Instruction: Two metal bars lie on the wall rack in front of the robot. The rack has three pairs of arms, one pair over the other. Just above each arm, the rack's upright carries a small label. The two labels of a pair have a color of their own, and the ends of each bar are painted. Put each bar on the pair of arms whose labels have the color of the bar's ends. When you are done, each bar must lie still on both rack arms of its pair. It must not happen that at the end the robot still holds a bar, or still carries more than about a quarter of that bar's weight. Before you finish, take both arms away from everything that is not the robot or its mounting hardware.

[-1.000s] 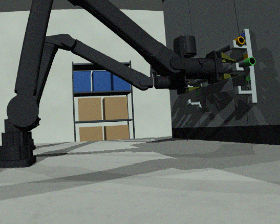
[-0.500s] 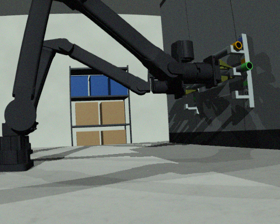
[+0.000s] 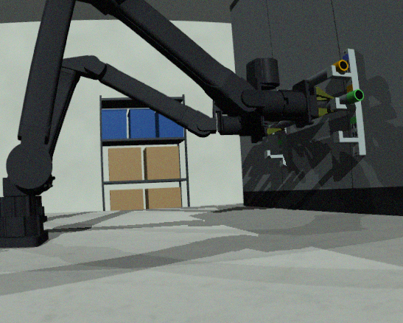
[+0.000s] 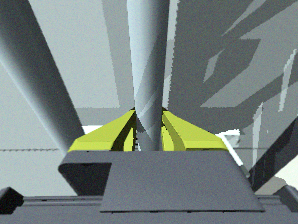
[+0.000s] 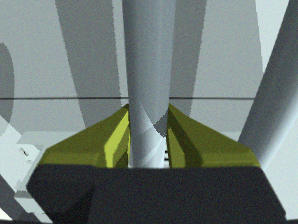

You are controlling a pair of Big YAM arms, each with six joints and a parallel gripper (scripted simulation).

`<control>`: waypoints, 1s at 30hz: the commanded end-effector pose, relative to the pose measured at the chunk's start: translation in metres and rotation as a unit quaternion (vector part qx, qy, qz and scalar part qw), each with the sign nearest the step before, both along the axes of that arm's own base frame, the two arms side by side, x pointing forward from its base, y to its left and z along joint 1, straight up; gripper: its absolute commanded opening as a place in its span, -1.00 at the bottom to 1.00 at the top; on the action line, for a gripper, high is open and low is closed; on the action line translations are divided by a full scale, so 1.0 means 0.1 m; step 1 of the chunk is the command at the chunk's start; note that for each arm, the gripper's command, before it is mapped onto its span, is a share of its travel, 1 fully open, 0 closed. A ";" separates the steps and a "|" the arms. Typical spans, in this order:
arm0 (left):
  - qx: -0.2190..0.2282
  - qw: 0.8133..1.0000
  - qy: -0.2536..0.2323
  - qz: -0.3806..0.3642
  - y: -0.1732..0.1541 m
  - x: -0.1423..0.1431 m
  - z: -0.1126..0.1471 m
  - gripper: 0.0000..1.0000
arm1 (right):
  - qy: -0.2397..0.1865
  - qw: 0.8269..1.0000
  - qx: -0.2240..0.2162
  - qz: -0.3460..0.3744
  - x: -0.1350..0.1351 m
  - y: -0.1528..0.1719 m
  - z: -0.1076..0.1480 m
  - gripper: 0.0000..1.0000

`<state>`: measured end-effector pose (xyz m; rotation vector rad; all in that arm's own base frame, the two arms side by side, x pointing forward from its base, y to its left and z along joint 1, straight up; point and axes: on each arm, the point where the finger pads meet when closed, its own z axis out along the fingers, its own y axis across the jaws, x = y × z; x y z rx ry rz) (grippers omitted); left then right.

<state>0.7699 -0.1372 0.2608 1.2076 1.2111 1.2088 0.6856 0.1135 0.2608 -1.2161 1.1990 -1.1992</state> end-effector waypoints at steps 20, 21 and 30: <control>-0.011 1.000 -0.017 0.003 0.05 0.14 0.21 -1.00 | -0.026 1.000 0.012 -0.003 0.16 -0.03 0.31 -1.00; -0.011 1.000 -0.017 0.003 0.05 0.14 0.21 -1.00 | -0.026 1.000 0.012 -0.003 0.16 -0.03 0.31 -1.00; -0.011 1.000 -0.017 0.003 0.05 0.13 0.21 -1.00 | -0.026 1.000 0.012 -0.003 0.15 -0.03 0.31 -1.00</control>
